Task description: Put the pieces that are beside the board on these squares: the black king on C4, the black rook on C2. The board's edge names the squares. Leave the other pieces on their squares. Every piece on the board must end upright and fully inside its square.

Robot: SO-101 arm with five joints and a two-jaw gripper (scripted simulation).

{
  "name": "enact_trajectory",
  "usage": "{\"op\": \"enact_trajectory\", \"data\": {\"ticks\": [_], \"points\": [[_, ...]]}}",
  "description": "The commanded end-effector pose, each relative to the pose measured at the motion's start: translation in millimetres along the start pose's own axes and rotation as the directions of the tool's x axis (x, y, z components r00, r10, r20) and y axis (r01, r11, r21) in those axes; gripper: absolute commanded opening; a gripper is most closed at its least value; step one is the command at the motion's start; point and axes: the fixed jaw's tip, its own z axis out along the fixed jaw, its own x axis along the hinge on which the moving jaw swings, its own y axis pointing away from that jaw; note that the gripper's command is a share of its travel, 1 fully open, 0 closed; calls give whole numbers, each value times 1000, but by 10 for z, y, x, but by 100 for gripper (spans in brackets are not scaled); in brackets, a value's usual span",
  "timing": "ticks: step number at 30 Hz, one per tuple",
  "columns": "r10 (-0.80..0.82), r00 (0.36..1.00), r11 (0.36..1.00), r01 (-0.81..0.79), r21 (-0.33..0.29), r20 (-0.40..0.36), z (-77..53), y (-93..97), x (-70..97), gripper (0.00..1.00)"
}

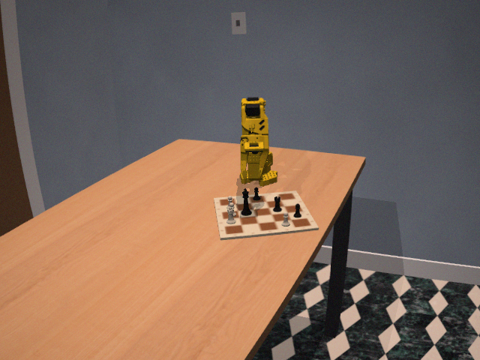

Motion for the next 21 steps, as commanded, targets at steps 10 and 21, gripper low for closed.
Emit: {"op": "enact_trajectory", "data": {"ticks": [10, 21], "points": [[405, 914, 895, -389, 217, -32, -129, -933, 139, 25], [766, 642, 582, -710, 397, 26, -470, -1700, 694, 34]]}}
